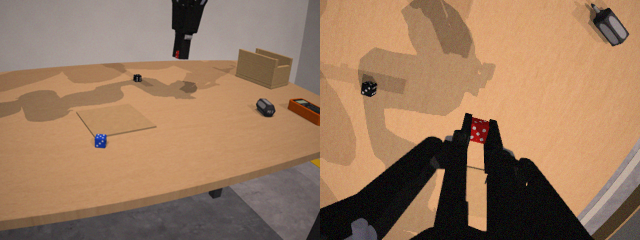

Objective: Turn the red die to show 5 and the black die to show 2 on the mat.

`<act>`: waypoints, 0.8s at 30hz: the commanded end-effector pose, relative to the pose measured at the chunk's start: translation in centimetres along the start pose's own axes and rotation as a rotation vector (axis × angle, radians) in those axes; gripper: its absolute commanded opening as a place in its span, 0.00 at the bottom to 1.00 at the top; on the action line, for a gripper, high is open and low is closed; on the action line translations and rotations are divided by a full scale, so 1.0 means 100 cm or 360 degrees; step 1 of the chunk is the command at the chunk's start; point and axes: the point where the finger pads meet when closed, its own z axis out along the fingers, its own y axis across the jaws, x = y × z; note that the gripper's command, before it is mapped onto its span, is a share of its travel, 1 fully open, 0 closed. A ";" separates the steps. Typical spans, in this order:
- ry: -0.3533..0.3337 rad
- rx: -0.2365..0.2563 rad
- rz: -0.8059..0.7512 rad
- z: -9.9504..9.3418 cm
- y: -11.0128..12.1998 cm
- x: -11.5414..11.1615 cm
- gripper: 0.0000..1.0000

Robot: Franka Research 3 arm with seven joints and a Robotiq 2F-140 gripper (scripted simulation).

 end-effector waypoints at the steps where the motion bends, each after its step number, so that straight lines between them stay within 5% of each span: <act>1: 0.0130 0.0026 0.0146 -0.001 0.032 -0.042 0.18; 4: 0.0129 0.0030 0.0178 0.002 0.040 -0.059 0.18; 9: 0.0128 0.0053 0.0311 0.016 0.065 -0.134 0.18; 13: 0.0128 0.0068 0.0373 0.025 0.072 -0.171 0.18; 24: 0.0128 0.0074 0.0395 0.028 0.073 -0.184 0.18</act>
